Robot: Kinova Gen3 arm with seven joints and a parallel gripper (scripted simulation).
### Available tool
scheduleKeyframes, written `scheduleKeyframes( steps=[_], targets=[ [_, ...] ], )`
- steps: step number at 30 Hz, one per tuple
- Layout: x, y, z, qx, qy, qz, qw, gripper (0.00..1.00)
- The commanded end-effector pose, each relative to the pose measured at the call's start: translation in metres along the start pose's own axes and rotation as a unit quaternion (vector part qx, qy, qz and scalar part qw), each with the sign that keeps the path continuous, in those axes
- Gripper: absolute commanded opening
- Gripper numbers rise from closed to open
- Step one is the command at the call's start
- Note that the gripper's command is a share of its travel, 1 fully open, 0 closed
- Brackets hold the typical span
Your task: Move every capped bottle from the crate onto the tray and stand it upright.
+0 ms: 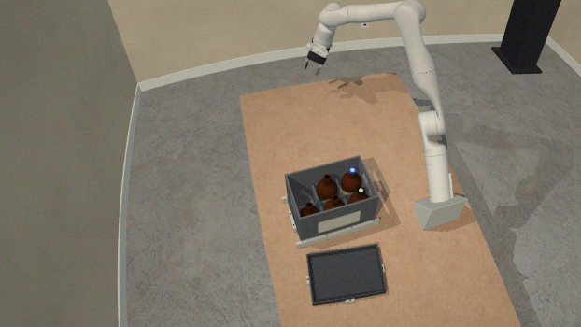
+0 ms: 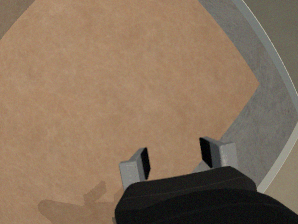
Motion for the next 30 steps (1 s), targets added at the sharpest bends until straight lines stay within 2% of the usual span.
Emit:
scheduleKeyframes(
  steps=[1, 4, 5, 19, 21, 22, 30],
  targets=[
    [0.001, 0.002, -0.003, 0.001, 0.01, 0.018, 1.0, 1.0],
    [0.002, 0.005, -0.003, 0.004, 0.012, 0.024, 1.0, 1.0],
    [0.003, 0.014, 0.0, 0.01, 0.007, 0.024, 1.0, 1.0],
    [0.01, 0.056, 0.002, 0.041, 0.037, 0.103, 0.993, 1.0],
    [0.01, 0.056, 0.002, 0.041, 0.037, 0.103, 0.993, 1.0],
    [0.009, 0.065, 0.006, 0.045, 0.031, 0.107, 0.993, 1.0],
    [0.001, 0.087, 0.009, 0.062, 0.049, 0.151, 0.985, 1.0]
  ],
)
Point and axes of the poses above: the point where the finger pads meet when closed, its own z axis back along the fingers, its own x axis across the jaws, y = z × x, the point moved 7 cm from there along z, back along the fingers, and after that the axes turned 5 degrees about -z, right-handed, at the moved point
